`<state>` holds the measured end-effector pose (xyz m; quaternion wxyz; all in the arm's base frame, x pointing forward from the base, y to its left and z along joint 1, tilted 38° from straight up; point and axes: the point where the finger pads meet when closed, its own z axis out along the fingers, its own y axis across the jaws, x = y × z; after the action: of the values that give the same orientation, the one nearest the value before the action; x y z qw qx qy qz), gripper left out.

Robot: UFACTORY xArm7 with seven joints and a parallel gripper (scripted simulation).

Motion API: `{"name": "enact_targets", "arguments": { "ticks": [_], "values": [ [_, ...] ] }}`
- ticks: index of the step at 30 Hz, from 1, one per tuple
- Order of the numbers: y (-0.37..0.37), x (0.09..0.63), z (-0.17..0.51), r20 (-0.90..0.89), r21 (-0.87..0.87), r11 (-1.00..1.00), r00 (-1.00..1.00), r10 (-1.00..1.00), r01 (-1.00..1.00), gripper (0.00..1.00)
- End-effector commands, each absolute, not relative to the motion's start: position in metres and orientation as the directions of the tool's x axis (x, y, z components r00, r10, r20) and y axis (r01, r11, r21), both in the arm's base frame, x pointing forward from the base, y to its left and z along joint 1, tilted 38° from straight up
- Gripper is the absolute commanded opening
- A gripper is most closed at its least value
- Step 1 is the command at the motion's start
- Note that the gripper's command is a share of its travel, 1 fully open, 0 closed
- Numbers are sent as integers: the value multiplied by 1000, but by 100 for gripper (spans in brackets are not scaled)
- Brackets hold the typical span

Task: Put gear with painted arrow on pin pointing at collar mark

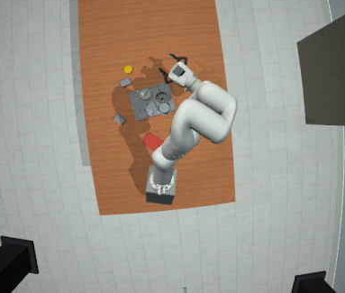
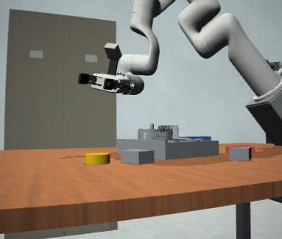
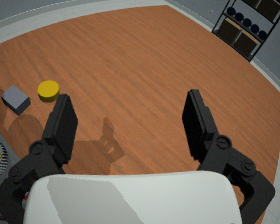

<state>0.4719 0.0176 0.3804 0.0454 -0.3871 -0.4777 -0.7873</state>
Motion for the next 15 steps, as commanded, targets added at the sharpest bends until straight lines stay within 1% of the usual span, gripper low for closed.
{"name": "enact_targets", "arguments": {
  "ticks": [1,15],
  "values": [
    [21,470,378,668,717,-536,-659,345,446,100],
    [38,459,351,715,699,-522,-494,494,489,100]
  ]
}}
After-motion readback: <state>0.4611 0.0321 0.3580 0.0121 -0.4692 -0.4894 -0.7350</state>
